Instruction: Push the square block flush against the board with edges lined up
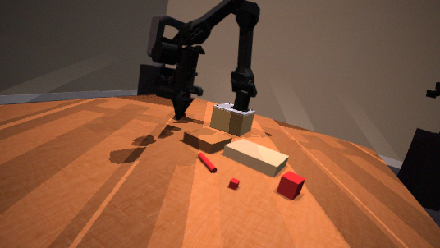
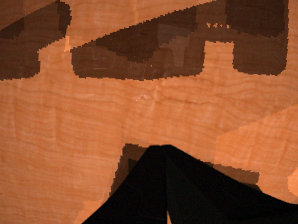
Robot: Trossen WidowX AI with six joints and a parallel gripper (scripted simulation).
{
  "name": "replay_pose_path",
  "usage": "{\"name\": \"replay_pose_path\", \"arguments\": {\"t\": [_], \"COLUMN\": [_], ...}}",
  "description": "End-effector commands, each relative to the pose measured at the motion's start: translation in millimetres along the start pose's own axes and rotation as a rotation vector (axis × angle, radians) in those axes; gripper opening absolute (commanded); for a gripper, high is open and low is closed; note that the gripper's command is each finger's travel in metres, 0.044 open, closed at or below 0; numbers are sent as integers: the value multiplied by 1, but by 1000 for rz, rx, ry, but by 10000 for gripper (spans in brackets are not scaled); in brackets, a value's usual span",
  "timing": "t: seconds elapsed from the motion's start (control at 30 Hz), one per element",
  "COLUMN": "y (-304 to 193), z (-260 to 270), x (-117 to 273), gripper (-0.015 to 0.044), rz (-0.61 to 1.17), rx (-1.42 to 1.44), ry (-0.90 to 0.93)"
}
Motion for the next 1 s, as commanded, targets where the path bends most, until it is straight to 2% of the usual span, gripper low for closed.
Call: {"name": "replay_pose_path", "arguments": {"t": [0.0,0.97], "y": [-5,-53], "z": [10,65], "x": [1,5], "gripper": [0,0], "rz": [0,9], "rx": [160,1141], "ry": [2,10]}}
Point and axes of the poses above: the point midway between the two fingers, 35 mm back from their tips, its own x axis back along the fingers, its own z axis across the jaws, y = z × x, the point moved 9 cm from there along x, back along the fingers, and after that the axes turned 12 degrees about x, right-handed, at the moved point
